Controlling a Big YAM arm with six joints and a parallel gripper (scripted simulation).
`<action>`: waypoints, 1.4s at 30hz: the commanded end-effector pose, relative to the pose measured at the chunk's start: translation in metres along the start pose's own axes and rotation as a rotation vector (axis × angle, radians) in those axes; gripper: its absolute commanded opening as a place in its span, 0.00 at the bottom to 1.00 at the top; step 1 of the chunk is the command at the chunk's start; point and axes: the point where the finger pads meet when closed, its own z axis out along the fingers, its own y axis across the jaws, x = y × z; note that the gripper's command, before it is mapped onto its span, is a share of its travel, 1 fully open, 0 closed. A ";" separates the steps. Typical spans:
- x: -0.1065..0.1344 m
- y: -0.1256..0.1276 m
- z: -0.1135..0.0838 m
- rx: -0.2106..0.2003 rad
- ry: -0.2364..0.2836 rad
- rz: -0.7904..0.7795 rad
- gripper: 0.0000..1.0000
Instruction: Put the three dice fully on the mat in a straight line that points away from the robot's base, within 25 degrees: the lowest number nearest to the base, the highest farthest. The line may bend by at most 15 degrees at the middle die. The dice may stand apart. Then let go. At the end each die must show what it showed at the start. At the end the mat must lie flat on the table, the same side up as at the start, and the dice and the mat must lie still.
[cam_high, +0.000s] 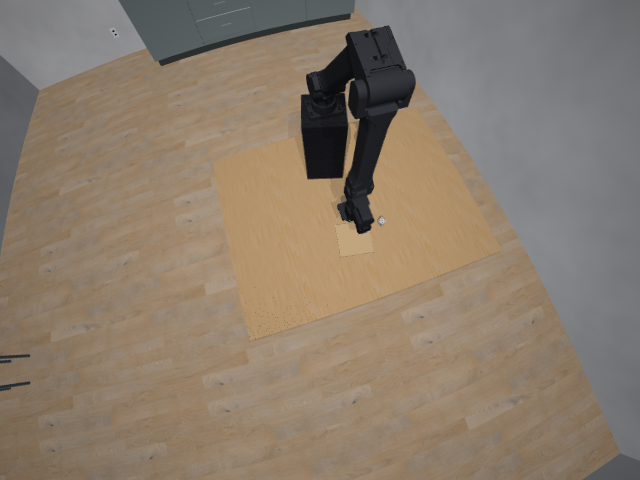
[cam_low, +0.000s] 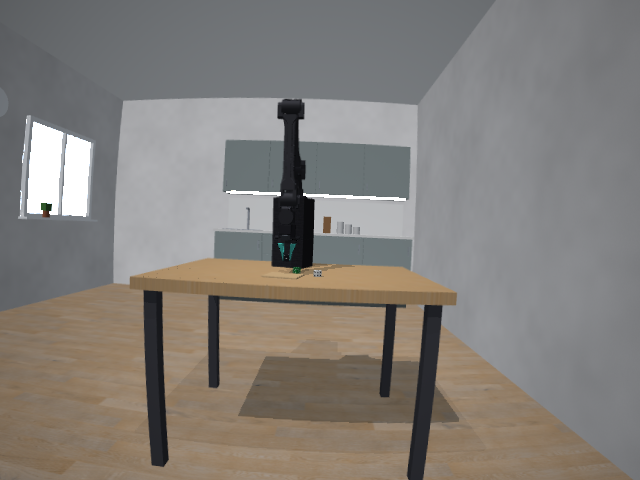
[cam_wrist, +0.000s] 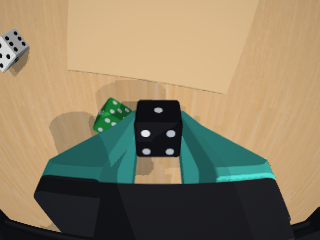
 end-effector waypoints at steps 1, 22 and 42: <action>-0.024 -0.006 -0.003 0.002 -0.062 0.008 0.20; -0.036 -0.006 0.034 0.002 -0.085 0.010 0.20; -0.036 -0.006 0.034 0.002 -0.085 0.010 0.20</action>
